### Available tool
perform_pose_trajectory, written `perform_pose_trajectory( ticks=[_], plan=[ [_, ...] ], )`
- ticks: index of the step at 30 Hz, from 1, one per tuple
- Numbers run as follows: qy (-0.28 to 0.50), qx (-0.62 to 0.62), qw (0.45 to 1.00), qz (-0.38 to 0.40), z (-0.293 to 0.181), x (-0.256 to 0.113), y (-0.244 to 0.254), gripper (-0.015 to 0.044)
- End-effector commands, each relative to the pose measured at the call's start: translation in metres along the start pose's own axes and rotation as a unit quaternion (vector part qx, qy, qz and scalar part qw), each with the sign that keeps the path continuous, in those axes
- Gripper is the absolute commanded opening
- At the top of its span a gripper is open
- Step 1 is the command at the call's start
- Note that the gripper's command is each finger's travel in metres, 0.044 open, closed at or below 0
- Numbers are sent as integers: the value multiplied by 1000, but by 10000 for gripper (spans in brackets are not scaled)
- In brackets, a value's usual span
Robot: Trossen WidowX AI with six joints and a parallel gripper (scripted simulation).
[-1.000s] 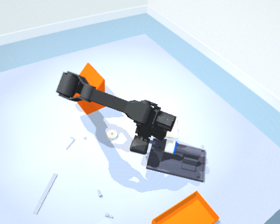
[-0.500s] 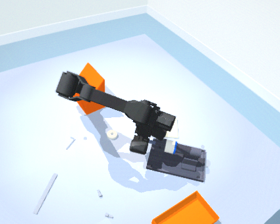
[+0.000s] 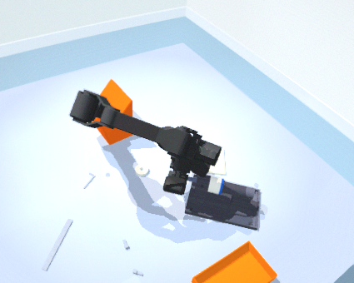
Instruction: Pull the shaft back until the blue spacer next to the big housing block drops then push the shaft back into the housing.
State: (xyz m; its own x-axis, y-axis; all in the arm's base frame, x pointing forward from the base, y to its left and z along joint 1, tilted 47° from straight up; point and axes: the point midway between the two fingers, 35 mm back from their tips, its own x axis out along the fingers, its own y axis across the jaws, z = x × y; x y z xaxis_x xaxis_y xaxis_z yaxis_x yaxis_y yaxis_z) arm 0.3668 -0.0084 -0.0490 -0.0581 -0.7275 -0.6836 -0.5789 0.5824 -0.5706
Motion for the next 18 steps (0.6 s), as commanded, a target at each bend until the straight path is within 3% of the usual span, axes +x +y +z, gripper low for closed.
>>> perform_pose_trajectory(
  ticks=[1, 18],
  plan=[
    [1, -1, 1000, -2, -1, 0, 0, 0],
    [1, -1, 1000, -2, -3, 0, 0, 0]
  ],
)
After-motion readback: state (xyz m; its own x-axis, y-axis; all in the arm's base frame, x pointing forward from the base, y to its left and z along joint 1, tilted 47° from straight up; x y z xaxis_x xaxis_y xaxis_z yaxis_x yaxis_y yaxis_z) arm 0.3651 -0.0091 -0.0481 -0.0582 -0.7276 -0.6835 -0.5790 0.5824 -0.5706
